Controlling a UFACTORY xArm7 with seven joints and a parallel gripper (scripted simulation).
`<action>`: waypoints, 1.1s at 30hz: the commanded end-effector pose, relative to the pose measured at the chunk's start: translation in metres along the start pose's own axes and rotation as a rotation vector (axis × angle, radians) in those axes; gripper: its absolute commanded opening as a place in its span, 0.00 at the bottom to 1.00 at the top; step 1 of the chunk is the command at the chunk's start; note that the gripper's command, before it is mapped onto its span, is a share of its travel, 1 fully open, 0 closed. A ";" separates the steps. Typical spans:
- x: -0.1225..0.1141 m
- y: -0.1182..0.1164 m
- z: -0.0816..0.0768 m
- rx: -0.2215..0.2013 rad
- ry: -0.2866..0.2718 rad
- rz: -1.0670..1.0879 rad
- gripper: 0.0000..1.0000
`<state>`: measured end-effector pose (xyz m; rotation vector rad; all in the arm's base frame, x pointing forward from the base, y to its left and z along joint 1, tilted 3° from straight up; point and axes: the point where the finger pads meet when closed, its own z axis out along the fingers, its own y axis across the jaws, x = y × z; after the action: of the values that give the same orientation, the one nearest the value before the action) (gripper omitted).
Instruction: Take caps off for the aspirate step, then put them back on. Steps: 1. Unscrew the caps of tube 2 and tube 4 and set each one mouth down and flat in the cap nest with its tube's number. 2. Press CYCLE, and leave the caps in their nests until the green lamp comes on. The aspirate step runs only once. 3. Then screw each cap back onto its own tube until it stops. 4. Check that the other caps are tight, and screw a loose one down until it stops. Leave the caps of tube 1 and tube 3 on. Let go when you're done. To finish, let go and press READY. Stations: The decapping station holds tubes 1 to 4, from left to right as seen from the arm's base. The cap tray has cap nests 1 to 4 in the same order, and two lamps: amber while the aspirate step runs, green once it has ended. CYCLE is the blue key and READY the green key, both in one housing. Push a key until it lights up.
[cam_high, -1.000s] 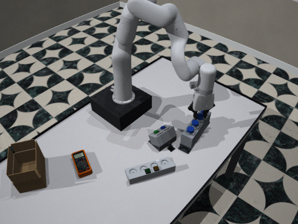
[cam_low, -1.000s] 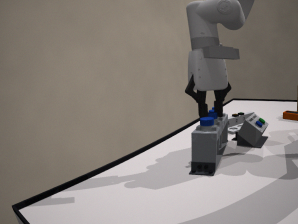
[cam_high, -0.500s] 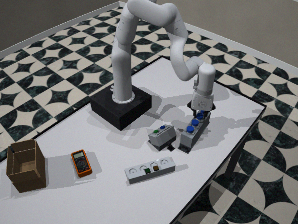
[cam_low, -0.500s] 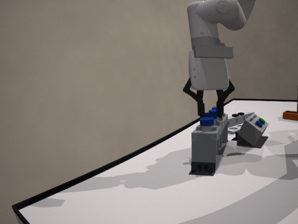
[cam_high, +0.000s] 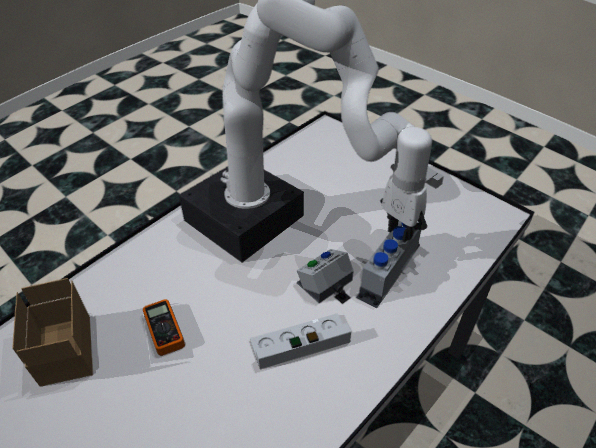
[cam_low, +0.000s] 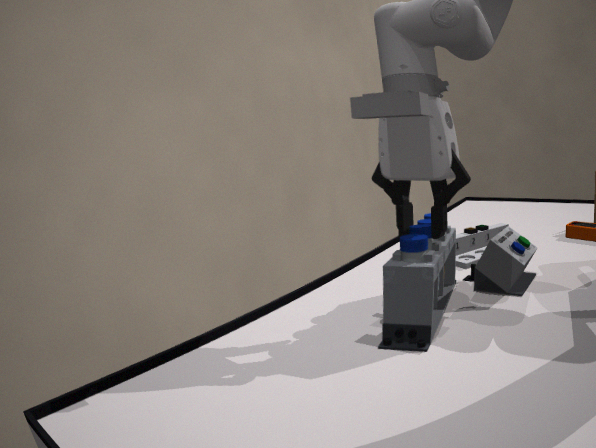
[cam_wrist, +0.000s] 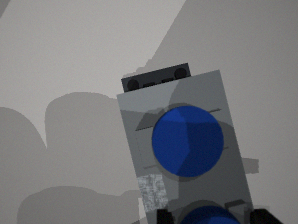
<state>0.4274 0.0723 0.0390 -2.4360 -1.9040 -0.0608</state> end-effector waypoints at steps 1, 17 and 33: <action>0.001 0.002 -0.002 -0.005 -0.017 0.019 0.46; 0.001 0.002 -0.002 -0.005 -0.017 0.019 0.00; 0.001 0.002 -0.002 -0.001 -0.018 -0.505 0.00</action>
<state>0.4273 0.0726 0.0392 -1.9294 -2.4548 -0.0371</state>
